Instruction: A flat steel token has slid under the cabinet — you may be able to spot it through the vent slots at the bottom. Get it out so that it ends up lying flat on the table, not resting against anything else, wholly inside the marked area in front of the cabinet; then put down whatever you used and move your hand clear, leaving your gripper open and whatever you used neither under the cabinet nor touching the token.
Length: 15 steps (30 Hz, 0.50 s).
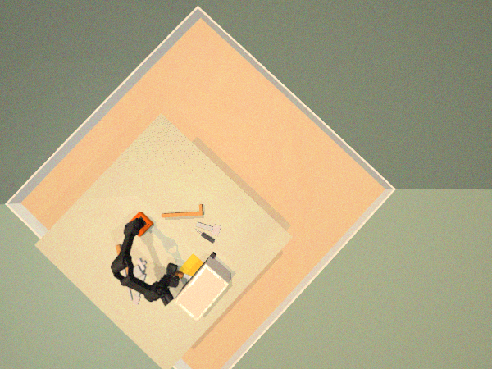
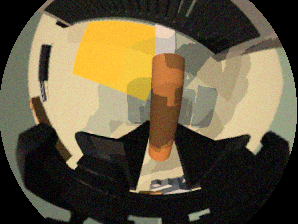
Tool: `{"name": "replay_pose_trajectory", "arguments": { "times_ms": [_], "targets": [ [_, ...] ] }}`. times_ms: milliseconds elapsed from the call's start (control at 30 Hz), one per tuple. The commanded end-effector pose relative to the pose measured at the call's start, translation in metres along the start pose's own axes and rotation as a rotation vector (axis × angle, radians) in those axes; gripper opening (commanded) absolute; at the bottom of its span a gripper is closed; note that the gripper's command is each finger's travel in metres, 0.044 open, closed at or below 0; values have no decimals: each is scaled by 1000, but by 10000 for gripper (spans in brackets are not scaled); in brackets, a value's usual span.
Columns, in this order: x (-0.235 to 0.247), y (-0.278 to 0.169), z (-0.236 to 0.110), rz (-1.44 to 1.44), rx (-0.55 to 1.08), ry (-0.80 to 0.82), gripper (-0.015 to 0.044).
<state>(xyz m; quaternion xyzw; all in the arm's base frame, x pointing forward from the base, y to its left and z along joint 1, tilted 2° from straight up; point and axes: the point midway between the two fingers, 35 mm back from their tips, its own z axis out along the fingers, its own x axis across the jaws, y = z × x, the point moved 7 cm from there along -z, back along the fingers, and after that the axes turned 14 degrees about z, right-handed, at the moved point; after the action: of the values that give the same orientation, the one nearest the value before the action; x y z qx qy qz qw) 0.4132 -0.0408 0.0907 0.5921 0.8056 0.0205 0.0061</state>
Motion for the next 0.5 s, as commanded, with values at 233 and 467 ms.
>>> {"name": "replay_pose_trajectory", "arguments": {
  "times_ms": [233,467],
  "targets": [
    [4,10,0,3,-1,-3,0],
    [12,9,1,3,-1,-2,0]
  ]
}}
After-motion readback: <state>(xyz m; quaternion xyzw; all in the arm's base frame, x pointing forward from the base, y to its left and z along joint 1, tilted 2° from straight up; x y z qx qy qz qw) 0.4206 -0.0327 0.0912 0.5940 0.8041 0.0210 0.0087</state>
